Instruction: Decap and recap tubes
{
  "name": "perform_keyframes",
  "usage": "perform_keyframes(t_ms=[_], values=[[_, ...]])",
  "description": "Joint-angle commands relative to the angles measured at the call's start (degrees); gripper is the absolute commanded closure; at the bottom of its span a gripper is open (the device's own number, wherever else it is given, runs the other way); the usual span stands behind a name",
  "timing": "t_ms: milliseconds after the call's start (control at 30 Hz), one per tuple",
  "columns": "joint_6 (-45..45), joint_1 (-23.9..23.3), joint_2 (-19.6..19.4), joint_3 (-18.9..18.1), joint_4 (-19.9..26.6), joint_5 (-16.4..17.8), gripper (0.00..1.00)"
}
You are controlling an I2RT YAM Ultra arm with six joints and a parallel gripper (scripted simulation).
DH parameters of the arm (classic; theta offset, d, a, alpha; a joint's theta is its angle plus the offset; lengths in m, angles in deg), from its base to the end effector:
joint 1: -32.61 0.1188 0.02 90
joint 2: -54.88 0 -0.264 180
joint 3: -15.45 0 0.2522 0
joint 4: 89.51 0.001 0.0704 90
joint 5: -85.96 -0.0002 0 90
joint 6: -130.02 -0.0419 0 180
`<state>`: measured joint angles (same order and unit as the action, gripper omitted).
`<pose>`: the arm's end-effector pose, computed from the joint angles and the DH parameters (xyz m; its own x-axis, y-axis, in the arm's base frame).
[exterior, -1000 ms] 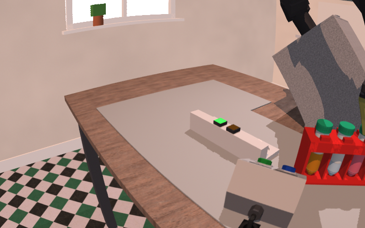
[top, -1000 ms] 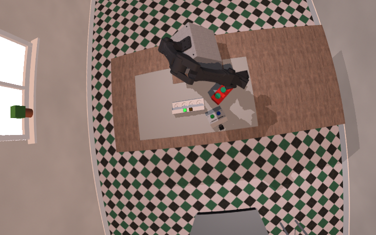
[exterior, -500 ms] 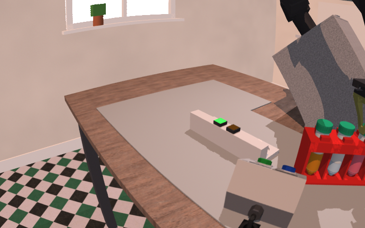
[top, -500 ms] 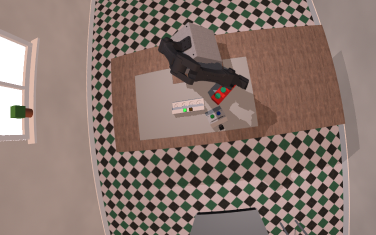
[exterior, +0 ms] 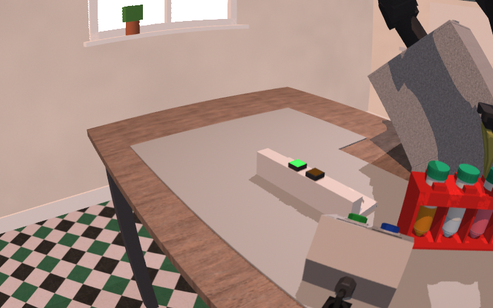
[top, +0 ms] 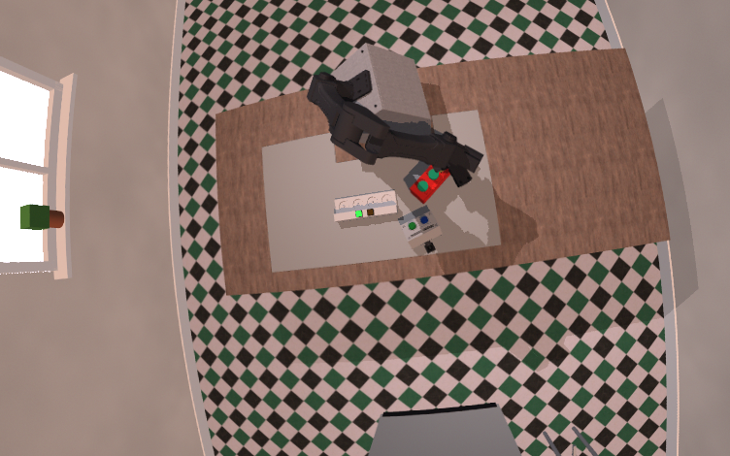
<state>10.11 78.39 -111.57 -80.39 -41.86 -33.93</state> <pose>0.2302 0.2081 -0.1512 -0.9243 -0.3300 0.1915 -0.3749 0.6923 -0.6166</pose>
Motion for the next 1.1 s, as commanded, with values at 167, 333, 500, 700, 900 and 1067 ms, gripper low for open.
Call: perform_keyframes(t_ms=[167,333,500,700,900,1067], values=[[-17.08,0.17,0.36,-0.18,-0.19,-0.08,1.00],[-17.09,0.18,0.36,-0.19,-0.18,-0.08,0.51],[-17.08,0.17,0.36,-0.19,-0.19,-0.09,0.51],[-17.09,0.18,0.36,-0.19,-0.18,-0.08,0.51],[-18.39,1.46,2.10,-0.61,2.62,0.53,0.51],[-19.63,2.70,3.75,-1.21,5.46,1.13,0.51]])
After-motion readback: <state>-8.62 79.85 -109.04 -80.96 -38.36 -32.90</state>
